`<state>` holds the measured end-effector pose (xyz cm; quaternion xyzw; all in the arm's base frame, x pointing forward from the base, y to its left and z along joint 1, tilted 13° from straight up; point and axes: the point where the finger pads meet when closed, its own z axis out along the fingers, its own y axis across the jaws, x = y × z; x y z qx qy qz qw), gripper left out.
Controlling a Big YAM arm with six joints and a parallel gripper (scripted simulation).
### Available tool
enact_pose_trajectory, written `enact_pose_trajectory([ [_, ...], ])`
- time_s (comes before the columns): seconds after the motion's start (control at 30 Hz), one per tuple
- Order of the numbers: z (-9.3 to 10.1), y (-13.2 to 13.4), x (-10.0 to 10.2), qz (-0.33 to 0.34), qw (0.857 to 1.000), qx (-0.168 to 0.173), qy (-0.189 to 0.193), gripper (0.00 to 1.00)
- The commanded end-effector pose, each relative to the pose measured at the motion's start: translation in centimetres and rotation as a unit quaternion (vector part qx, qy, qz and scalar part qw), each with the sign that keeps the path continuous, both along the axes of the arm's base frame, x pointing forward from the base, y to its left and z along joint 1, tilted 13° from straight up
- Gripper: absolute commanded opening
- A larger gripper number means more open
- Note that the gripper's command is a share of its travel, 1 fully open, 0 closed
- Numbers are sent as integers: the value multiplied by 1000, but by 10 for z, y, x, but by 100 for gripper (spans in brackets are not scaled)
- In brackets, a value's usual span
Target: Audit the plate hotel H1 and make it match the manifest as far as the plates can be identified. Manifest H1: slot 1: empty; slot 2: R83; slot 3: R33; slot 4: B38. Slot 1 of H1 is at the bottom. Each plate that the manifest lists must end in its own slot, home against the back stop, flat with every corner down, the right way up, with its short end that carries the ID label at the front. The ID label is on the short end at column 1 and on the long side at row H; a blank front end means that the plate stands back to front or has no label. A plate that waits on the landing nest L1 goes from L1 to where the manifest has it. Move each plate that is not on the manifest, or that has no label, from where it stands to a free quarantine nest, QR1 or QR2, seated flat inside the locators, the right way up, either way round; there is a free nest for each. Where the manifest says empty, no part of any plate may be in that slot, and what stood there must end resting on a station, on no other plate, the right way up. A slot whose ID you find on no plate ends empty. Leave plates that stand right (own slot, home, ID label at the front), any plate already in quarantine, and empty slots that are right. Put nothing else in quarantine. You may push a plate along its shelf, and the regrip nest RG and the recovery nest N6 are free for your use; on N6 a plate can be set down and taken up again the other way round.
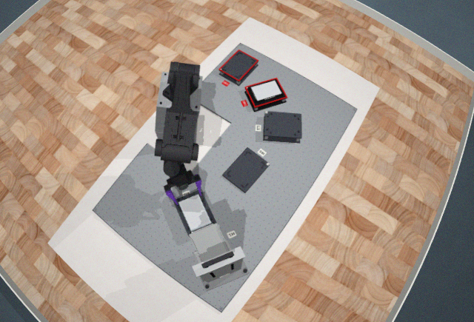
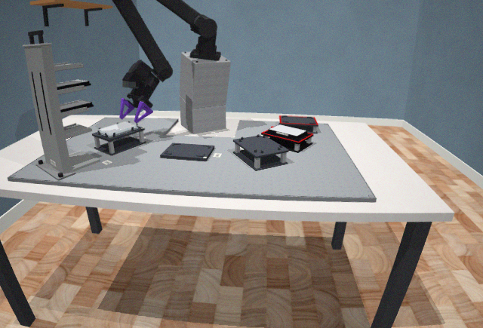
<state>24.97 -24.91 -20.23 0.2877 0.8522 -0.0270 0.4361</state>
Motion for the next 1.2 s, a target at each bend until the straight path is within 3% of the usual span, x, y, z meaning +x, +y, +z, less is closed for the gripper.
enact_pose_trajectory([
  [0.0, 9, 1, -6, -1, 1000, -1, 4, 100],
  [1.13, 56, -3, -19, -1, 1000, -3, 2, 100],
  [1.17, 56, -10, -4, 13, 1000, -7, 10, 100],
])
